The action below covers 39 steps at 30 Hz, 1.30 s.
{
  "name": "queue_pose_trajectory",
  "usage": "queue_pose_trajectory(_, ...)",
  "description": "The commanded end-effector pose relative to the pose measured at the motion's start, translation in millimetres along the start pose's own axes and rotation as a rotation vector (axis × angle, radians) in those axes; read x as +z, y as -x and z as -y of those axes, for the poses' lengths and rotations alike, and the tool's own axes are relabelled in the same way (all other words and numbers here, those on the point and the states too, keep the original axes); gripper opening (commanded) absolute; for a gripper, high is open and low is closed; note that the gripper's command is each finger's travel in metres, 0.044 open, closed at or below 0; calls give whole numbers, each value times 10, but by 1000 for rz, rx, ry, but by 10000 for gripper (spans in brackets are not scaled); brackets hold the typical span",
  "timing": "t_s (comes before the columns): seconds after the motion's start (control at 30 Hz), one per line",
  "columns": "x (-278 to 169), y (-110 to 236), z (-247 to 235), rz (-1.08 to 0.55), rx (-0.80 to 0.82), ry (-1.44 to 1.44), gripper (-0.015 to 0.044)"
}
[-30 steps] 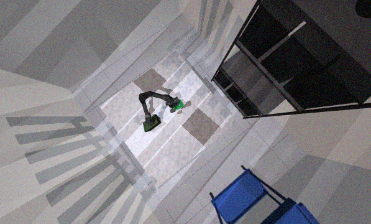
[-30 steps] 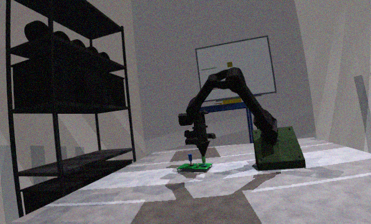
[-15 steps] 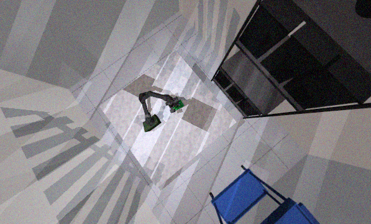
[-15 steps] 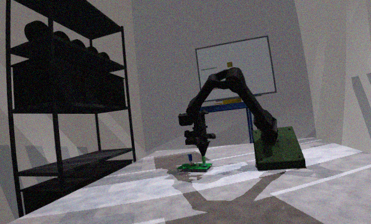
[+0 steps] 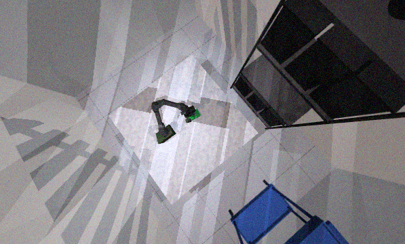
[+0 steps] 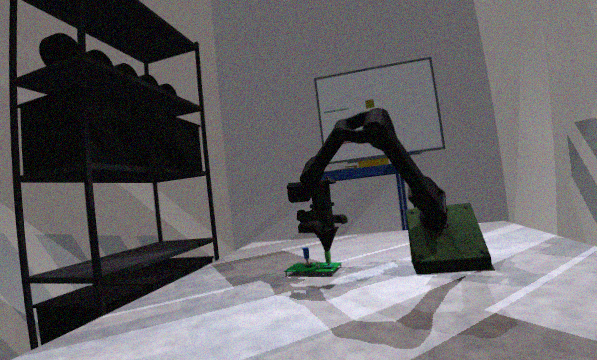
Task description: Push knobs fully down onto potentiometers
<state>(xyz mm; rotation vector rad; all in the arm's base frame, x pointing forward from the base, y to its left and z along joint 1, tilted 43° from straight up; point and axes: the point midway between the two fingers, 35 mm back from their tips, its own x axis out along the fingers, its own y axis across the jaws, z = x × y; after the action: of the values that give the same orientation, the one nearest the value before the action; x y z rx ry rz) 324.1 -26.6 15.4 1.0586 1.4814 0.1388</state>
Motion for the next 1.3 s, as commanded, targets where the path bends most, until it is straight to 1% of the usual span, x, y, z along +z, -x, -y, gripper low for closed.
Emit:
queue_pose_trajectory(0.0, 1, -28, -12, -2, 2, 2, 0)
queue_pose_trajectory(1.27, 1, -69, -12, -2, 2, 2, 0)
